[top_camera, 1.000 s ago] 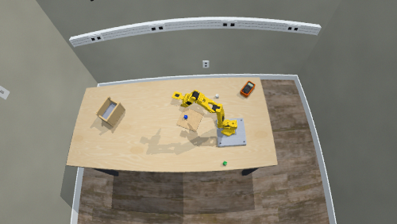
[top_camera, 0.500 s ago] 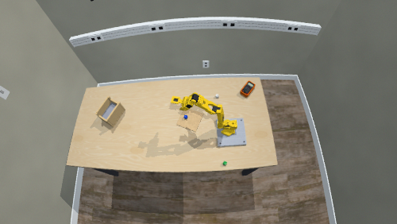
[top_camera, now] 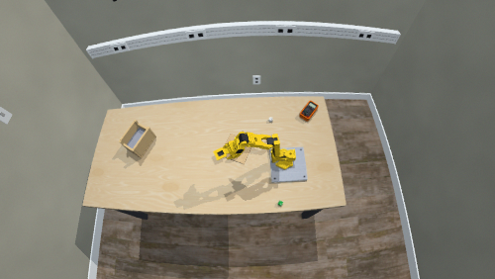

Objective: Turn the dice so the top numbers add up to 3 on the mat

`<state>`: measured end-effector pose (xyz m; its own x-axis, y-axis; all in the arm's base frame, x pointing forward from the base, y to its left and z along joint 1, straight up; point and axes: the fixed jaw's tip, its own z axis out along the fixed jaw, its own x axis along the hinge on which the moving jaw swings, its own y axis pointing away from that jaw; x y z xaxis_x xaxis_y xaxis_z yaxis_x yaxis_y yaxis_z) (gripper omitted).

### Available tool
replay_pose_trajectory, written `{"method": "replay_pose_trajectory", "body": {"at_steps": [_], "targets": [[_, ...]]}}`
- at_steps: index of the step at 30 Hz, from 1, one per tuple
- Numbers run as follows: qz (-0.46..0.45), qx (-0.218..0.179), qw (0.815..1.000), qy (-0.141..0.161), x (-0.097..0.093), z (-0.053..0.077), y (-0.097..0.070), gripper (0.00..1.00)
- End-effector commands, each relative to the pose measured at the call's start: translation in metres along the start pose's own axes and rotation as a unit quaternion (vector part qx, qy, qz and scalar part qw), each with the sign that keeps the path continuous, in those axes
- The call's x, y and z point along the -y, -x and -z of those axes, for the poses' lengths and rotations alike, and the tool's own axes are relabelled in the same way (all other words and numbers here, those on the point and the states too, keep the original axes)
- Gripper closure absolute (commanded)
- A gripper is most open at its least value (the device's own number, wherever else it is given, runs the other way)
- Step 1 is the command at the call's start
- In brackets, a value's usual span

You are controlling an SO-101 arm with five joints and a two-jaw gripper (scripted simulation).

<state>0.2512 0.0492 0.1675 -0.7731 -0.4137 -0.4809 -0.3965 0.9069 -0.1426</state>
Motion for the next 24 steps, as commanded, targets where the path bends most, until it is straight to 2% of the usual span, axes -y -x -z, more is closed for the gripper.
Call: {"method": "replay_pose_trajectory", "body": {"at_steps": [1, 4, 8, 11, 15, 17, 18, 20, 24], "targets": [[0.088, 0.021, 0.995, 0.028, -0.032, 0.002, 0.006, 0.72], [0.143, 0.023, 0.988, 0.047, -0.05, 0.004, 0.004, 0.72], [0.24, 0.031, 0.967, 0.078, -0.084, 0.008, -0.001, 0.72], [0.31, 0.038, 0.945, 0.101, -0.107, 0.012, -0.008, 0.72], [0.401, 0.05, 0.906, 0.129, -0.136, 0.02, -0.02, 0.72], [0.401, 0.05, 0.906, 0.129, -0.136, 0.02, -0.02, 0.72], [0.459, 0.061, 0.874, 0.147, -0.155, 0.025, -0.028, 0.72], [0.481, 0.065, 0.861, 0.153, -0.161, 0.027, -0.033, 0.72], [0.56, 0.082, 0.805, 0.176, -0.184, 0.036, -0.05, 0.72]]}}
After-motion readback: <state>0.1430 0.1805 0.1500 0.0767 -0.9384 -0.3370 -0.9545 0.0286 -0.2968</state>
